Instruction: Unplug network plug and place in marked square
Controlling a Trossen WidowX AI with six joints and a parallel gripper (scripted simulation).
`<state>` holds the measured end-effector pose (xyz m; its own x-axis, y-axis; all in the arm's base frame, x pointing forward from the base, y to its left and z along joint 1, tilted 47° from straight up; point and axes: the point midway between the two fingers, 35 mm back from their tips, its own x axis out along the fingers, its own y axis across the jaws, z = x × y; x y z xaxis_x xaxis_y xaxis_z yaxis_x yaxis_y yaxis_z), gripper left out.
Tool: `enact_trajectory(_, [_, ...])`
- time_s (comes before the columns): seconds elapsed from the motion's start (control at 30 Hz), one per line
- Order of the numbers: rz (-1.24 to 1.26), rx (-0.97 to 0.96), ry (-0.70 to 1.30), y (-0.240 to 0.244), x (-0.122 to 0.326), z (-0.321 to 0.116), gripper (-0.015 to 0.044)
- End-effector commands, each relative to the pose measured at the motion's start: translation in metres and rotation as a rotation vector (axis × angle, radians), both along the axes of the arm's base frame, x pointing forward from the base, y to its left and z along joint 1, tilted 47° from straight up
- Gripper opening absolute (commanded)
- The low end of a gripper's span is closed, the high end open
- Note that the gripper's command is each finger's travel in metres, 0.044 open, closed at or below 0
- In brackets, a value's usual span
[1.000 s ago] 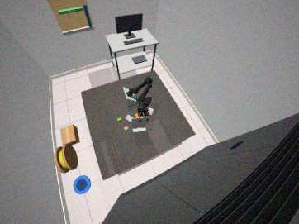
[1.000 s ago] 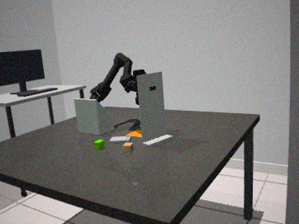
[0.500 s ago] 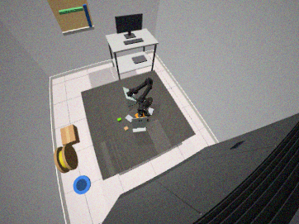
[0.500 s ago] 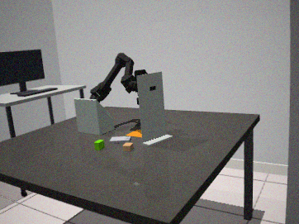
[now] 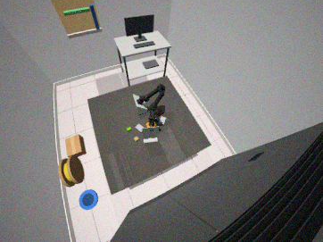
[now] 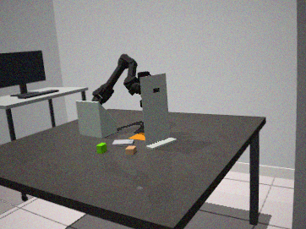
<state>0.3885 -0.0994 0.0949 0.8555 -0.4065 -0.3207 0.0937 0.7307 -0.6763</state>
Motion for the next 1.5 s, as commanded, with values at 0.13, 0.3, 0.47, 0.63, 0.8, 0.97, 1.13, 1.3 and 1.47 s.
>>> enact_trajectory(0.13, [0.003, -0.002, 0.004, 0.001, -0.004, 0.000, 0.0000])
enact_trajectory(0.3, [0.003, -0.002, 0.004, 0.002, -0.007, 0.001, 0.0000])
enact_trajectory(0.47, [0.003, -0.002, 0.004, 0.003, -0.009, 0.001, 0.0000])
enact_trajectory(0.63, [0.003, -0.002, 0.004, 0.004, -0.011, 0.002, 0.0000])
enact_trajectory(0.8, [0.003, -0.002, 0.004, 0.004, -0.014, 0.002, 0.0000])
enact_trajectory(0.97, [0.003, -0.002, 0.004, 0.005, -0.016, 0.003, 0.0000])
enact_trajectory(1.13, [0.003, -0.002, 0.004, 0.006, -0.019, 0.003, 0.0000])
enact_trajectory(1.3, [0.003, -0.002, 0.005, 0.007, -0.021, 0.004, 0.0000])
enact_trajectory(1.47, [0.003, -0.002, 0.005, 0.008, -0.023, 0.005, 0.0000])
